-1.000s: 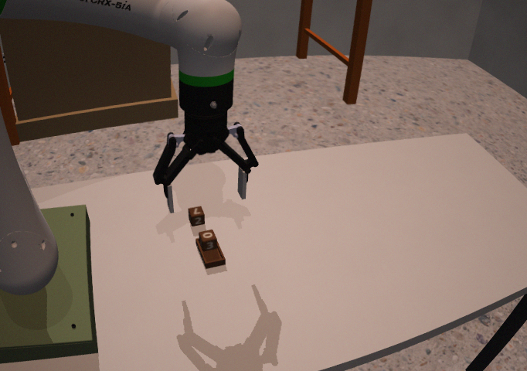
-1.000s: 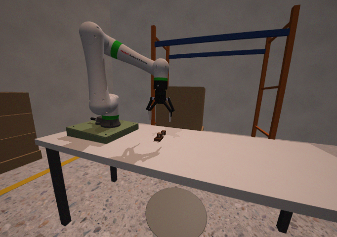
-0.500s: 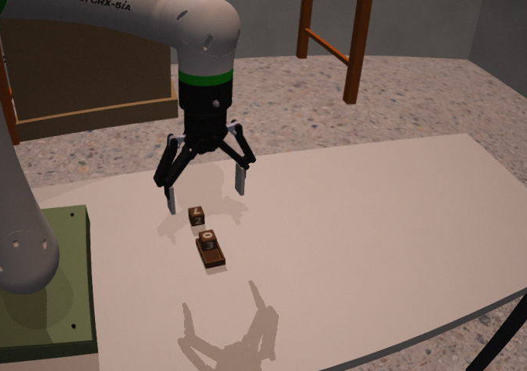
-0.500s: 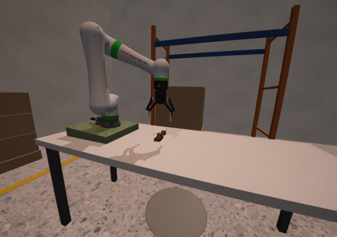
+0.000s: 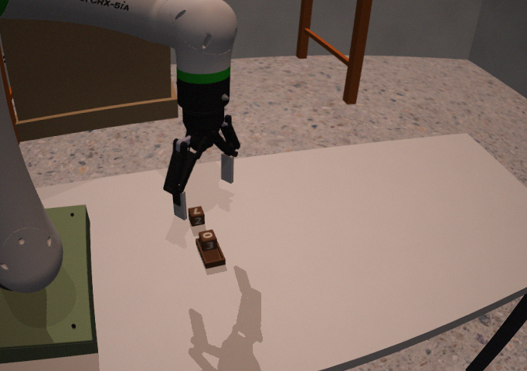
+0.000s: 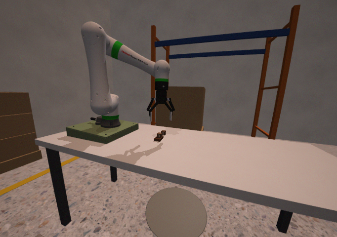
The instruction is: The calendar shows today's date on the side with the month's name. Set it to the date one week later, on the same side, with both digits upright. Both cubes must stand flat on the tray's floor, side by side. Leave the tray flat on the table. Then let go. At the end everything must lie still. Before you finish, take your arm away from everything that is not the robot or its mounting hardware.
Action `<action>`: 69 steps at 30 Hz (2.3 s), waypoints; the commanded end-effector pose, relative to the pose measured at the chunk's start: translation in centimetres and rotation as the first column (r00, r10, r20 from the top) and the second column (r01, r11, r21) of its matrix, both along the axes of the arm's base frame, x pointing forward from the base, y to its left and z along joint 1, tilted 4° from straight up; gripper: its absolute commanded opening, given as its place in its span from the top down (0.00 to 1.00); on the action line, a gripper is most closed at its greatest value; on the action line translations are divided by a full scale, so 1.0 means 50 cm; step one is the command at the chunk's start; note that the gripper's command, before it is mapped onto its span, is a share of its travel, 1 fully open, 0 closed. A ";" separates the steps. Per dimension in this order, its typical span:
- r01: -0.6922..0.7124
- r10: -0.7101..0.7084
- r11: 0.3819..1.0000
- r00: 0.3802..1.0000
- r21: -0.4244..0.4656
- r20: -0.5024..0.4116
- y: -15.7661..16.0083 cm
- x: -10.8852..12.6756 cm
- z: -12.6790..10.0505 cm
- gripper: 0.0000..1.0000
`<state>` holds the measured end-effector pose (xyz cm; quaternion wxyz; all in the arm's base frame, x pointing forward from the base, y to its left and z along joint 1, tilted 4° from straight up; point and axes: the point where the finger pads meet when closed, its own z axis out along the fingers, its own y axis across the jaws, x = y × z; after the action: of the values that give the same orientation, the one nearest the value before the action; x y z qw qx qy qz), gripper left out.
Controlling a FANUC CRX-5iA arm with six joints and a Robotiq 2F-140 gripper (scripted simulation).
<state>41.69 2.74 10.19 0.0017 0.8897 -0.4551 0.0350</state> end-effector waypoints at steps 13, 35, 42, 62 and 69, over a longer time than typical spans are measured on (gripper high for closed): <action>-0.526 0.525 0.850 0.850 -0.016 -0.027 0.033 0.001 -0.007 0.00; -0.950 0.948 0.310 0.311 -0.026 -0.068 0.075 0.001 -0.016 0.00; -0.996 0.993 0.084 0.086 -0.023 -0.081 0.089 0.000 -0.019 0.00; -0.879 0.874 -0.476 -0.473 -0.002 -0.110 0.124 -0.003 -0.027 0.00; -0.732 0.726 -0.681 -0.678 0.011 -0.118 0.139 -0.004 -0.031 0.00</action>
<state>41.48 9.37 8.71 0.0325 0.8056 0.5914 0.0151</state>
